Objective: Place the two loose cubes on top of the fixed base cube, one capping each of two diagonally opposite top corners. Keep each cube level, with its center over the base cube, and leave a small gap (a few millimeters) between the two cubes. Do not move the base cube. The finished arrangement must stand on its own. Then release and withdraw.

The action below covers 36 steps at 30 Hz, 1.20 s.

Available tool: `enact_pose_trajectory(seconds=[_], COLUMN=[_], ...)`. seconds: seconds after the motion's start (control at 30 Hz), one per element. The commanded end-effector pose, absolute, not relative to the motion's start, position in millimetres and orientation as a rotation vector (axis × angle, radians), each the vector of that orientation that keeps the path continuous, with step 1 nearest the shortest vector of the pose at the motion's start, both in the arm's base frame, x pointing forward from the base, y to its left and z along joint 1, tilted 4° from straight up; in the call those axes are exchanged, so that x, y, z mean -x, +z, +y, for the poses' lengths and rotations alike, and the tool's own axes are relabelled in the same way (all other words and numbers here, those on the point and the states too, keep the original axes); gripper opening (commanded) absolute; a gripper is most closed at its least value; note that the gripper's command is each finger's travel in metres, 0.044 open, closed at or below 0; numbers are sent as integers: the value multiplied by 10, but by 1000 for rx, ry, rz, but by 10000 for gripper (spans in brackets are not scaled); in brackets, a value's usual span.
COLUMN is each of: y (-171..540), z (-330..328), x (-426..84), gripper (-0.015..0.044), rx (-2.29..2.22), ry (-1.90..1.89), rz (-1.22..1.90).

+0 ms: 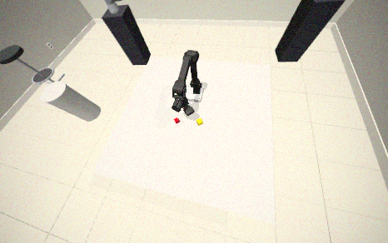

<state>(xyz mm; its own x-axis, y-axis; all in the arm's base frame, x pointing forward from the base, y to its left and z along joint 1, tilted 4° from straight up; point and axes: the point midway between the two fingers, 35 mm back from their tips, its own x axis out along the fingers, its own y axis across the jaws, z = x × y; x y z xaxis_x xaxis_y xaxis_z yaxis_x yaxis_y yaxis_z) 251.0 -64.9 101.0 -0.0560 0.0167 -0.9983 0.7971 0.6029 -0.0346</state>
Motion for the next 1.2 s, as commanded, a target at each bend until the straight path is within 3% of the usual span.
enact_pose_trajectory(seconds=[0.0,1.17], y=[1129,864], z=[-648,50], x=[-2520,-3149], gripper=[105,105], rx=[-723,-383], ry=[-731,-363], rz=[1486,1573])
